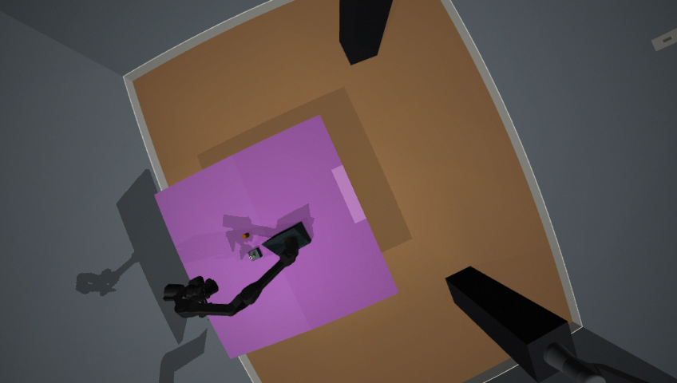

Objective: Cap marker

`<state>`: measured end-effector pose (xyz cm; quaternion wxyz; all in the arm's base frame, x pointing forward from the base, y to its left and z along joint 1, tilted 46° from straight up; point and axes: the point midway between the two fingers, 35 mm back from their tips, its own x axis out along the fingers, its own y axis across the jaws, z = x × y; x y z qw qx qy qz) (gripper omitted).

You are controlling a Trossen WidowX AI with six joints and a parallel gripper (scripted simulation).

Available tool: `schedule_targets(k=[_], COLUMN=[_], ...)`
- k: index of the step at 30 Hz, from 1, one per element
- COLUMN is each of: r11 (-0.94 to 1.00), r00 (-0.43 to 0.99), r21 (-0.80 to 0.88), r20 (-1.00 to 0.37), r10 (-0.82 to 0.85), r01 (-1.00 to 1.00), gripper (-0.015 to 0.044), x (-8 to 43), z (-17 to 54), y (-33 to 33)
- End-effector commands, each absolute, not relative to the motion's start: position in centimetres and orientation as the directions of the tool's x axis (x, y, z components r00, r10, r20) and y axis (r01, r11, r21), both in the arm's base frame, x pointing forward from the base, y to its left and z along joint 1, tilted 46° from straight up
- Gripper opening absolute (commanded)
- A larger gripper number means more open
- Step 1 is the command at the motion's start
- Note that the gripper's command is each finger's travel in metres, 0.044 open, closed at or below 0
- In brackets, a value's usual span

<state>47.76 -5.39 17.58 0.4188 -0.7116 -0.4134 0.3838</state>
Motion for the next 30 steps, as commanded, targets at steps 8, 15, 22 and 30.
schedule_targets(k=[8,15,22,30], r11=[-0.439,-0.285,0.051,0.333], r00=[0.326,0.274,0.216,0.169], r21=[-0.541,0.032,0.485,0.714], r20=[-0.296,-0.394,-0.478,-0.533], r10=[0.898,0.877,0.852,0.829], r01=[0.717,0.958,0.873,0.616], gripper=[0.0251,0.0251,0.0251,0.0251], x=[46.9,45.4,43.5,41.9], z=[12.9,7.9,3.5,0.5], y=[-5.6,-5.7,-5.8,-5.8])
